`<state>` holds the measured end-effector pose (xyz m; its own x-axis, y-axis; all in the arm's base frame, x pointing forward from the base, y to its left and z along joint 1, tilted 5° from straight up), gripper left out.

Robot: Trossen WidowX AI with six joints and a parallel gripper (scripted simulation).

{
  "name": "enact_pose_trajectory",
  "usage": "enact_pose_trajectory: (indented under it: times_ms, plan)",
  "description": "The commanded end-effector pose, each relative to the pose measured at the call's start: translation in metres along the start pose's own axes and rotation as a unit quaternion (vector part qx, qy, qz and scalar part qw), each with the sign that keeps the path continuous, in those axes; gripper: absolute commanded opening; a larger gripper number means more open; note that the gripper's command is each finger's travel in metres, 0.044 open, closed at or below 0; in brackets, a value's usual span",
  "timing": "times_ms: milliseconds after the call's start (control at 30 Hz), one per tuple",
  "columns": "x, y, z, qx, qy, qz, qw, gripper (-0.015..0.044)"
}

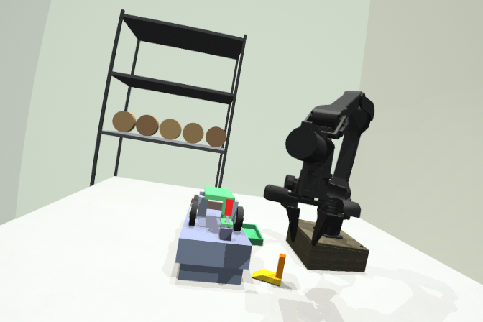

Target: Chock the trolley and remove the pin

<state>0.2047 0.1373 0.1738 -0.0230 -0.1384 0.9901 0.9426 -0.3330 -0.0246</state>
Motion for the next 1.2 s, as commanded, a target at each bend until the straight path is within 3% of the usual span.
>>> enact_pose_trajectory:
  times_ms: [0,333,800,1167]
  plan:
    - [0.007,0.019,-0.015,-0.084,-0.039,0.005,0.996,0.019]
    - [0.011,0.03,-0.026,-0.136,-0.063,0.01,0.989,0.019]
    - [-0.032,0.028,-0.032,-0.136,-0.063,0.01,0.989,0.019]
    - [-0.043,0.028,-0.033,-0.136,-0.063,0.01,0.989,0.019]
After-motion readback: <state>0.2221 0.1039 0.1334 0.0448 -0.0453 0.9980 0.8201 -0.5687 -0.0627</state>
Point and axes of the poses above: the point midway between the two fingers, 35 mm back from their tips, its own x axis back along the fingers, its own y axis across the jaws, z = x × y, the point moved 10 cm from there along x, back along the fingers
